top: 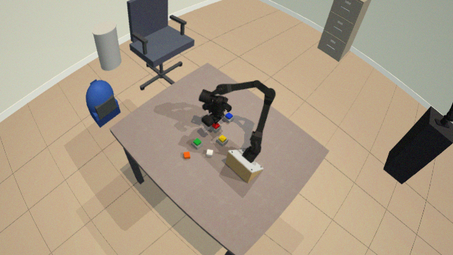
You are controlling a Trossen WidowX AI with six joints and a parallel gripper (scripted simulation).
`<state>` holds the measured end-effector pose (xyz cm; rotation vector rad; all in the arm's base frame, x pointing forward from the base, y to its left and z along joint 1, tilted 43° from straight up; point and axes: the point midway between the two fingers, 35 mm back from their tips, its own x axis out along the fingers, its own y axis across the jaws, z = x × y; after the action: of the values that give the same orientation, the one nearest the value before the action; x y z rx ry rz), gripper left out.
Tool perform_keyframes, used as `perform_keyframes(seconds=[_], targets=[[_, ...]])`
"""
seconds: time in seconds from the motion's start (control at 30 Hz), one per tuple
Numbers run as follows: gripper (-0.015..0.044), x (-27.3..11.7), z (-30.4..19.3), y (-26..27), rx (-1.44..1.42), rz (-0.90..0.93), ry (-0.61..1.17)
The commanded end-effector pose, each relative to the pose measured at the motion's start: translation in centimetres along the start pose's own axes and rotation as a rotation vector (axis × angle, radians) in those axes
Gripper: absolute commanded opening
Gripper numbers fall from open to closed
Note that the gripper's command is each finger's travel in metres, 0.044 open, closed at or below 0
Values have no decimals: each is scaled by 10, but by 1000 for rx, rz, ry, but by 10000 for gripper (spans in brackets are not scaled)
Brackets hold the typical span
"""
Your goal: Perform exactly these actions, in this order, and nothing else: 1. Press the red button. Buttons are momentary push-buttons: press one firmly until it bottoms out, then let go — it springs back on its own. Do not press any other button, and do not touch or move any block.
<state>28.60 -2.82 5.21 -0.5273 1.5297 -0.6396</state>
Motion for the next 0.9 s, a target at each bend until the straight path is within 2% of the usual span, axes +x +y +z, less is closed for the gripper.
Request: perform_keyframes(seconds=[0.0,0.3,0.87], targets=[[20,8,-3,0,-9,-8,6],[20,21,-3,-1,-9,-9,6],[20,21,-3,-1,-9,-9,6]])
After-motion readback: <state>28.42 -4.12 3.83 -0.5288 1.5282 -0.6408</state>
